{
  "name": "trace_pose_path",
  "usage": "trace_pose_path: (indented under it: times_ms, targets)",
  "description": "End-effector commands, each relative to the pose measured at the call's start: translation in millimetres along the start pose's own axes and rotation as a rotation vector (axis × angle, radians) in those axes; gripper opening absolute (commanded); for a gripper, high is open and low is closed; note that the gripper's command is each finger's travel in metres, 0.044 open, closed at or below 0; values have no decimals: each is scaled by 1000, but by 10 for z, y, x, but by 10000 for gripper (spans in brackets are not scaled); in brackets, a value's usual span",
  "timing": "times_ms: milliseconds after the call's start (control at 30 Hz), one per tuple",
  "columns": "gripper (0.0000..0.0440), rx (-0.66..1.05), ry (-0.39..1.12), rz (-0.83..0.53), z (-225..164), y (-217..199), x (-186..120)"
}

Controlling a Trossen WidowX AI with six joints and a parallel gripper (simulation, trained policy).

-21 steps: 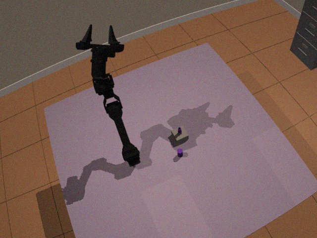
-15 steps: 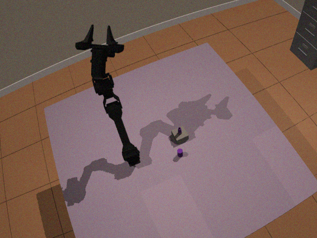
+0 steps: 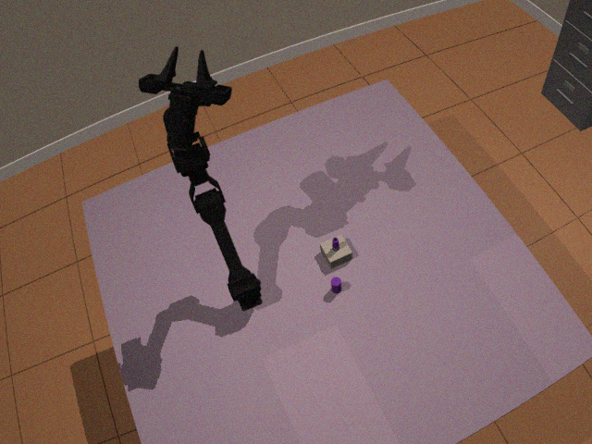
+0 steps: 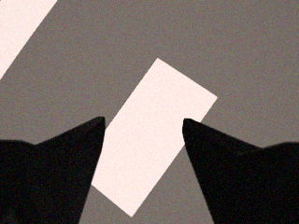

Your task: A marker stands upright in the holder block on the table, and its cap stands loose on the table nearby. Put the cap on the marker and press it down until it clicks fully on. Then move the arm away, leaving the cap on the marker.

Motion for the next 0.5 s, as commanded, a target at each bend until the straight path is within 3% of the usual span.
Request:
trace_pose_path:
  times_ms: [0,467]
  targets:
    - [262,9,9,31,30,-38,13]
    - [304,65,68,154,-49,15,-11]
Point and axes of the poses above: the point midway between the two fingers, 35 mm back from their tips, its own x axis out along the fingers, its own y axis across the jaws, z = x × y, the point moved 7 cm from there along -x, back along the fingers, and after that the axes turned 10 degrees about -x, right-handed, at the moved point
